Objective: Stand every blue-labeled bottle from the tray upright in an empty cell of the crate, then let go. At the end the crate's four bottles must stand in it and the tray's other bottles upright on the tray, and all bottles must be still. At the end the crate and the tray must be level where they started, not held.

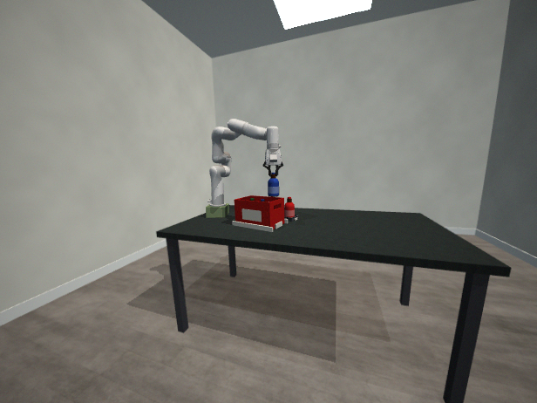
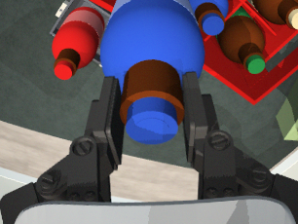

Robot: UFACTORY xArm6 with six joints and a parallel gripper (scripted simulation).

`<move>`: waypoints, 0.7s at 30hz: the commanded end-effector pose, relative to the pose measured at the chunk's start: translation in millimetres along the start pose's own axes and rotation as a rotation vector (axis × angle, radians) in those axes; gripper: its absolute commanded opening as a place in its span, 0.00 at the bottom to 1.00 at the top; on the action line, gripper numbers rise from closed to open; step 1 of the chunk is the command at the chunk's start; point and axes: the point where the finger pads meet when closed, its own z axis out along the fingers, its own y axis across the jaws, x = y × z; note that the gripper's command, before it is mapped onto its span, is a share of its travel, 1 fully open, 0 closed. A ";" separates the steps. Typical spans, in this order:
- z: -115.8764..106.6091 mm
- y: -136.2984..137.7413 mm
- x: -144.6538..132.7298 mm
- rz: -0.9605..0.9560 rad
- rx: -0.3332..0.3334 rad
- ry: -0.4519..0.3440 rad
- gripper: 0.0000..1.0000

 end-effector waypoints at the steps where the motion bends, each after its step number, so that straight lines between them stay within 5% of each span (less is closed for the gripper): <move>1: -2.4 -0.9 5.2 0.000 0.004 0.003 0.00; 21: -2.4 -0.7 18.6 0.000 0.004 0.003 0.00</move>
